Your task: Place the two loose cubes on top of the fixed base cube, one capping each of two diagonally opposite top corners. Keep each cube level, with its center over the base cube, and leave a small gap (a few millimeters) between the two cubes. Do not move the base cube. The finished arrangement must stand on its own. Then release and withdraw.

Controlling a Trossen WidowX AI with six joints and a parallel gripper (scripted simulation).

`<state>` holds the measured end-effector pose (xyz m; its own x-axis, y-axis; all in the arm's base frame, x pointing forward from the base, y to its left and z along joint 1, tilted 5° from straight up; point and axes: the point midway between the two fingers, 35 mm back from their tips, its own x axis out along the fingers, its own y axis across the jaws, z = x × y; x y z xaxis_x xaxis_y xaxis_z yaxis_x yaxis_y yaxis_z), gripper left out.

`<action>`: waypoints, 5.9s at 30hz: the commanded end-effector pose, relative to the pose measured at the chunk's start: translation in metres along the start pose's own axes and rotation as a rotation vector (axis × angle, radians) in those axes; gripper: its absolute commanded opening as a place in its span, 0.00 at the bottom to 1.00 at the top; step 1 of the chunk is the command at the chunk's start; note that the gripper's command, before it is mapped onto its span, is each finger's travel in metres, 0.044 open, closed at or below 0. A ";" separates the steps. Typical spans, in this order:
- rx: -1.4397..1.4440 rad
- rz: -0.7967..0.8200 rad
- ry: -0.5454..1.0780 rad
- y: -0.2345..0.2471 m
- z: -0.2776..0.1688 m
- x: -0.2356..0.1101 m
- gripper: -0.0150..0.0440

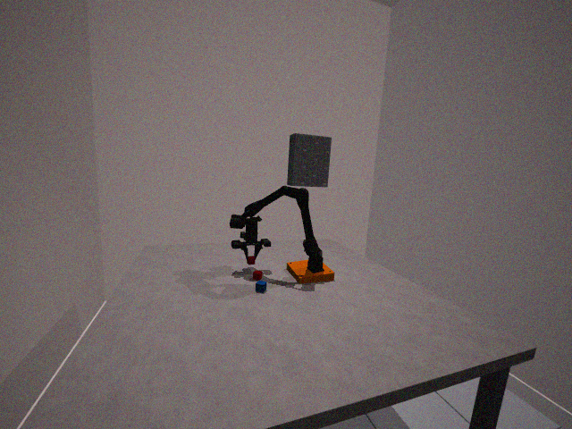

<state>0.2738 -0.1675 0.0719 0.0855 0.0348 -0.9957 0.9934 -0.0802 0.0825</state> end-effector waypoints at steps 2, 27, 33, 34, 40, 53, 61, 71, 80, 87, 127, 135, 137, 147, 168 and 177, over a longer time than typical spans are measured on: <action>-0.007 0.009 -0.010 0.002 0.002 -0.020 0.43; -0.004 0.010 -0.009 0.002 -0.011 -0.070 0.43; -0.018 0.009 -0.008 0.009 -0.030 -0.066 0.43; -0.020 0.009 -0.008 0.010 -0.033 -0.065 0.43; -0.034 0.008 -0.007 0.015 -0.052 -0.061 0.43; -0.064 0.007 -0.005 0.023 -0.093 -0.053 0.43; -0.082 0.008 -0.003 0.025 -0.119 -0.048 0.43; -0.105 0.008 -0.001 0.024 -0.152 -0.043 0.43; -0.125 0.009 0.002 0.020 -0.181 -0.038 0.43; -0.141 0.010 0.005 0.015 -0.202 -0.034 0.43; -0.172 0.013 0.011 0.002 -0.244 -0.002 0.43; -0.172 0.013 0.011 0.002 -0.244 -0.001 0.43; -0.172 0.013 0.011 0.002 -0.244 -0.001 0.43; -0.172 0.013 0.011 0.002 -0.244 0.000 0.43; -0.177 0.011 0.014 0.001 -0.244 -0.009 0.60; -0.177 0.011 0.014 0.001 -0.244 -0.019 0.60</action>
<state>0.2908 0.0745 0.0935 0.0865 0.0468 -0.9952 0.9913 0.0954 0.0906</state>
